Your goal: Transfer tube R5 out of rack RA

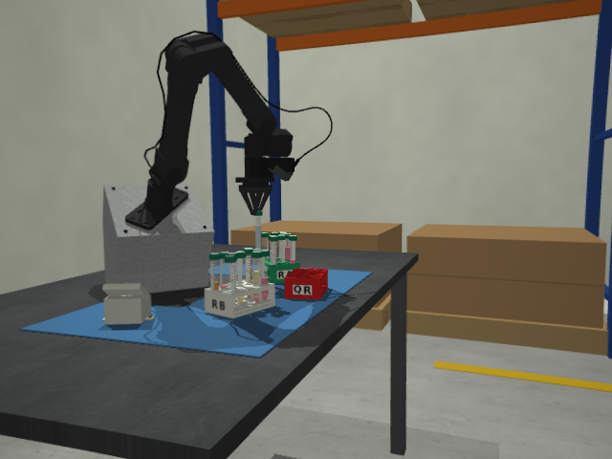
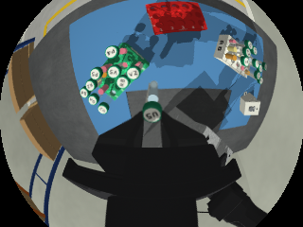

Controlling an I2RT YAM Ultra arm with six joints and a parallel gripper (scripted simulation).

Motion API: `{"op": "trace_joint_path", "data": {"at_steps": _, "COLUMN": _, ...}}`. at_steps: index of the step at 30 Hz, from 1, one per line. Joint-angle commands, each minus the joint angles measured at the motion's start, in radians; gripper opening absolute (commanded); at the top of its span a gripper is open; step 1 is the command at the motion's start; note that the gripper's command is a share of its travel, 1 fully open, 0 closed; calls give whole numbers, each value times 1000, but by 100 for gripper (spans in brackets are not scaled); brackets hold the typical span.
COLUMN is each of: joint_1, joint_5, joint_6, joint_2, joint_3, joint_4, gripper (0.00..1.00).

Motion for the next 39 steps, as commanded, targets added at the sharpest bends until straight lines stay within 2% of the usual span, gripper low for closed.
{"op": "trace_joint_path", "data": {"at_steps": 1, "joint_1": 53, "joint_5": 8, "joint_6": 76, "joint_2": 33, "joint_3": 24, "joint_4": 20, "gripper": 0}}
{"op": "trace_joint_path", "data": {"at_steps": 15, "joint_1": 180, "joint_5": -14, "joint_6": 223, "joint_2": 139, "joint_3": 47, "joint_4": 28, "gripper": 0}}
{"op": "trace_joint_path", "data": {"at_steps": 39, "joint_1": 120, "joint_5": 4, "joint_6": 156, "joint_2": 241, "joint_3": 191, "joint_4": -13, "gripper": 0}}
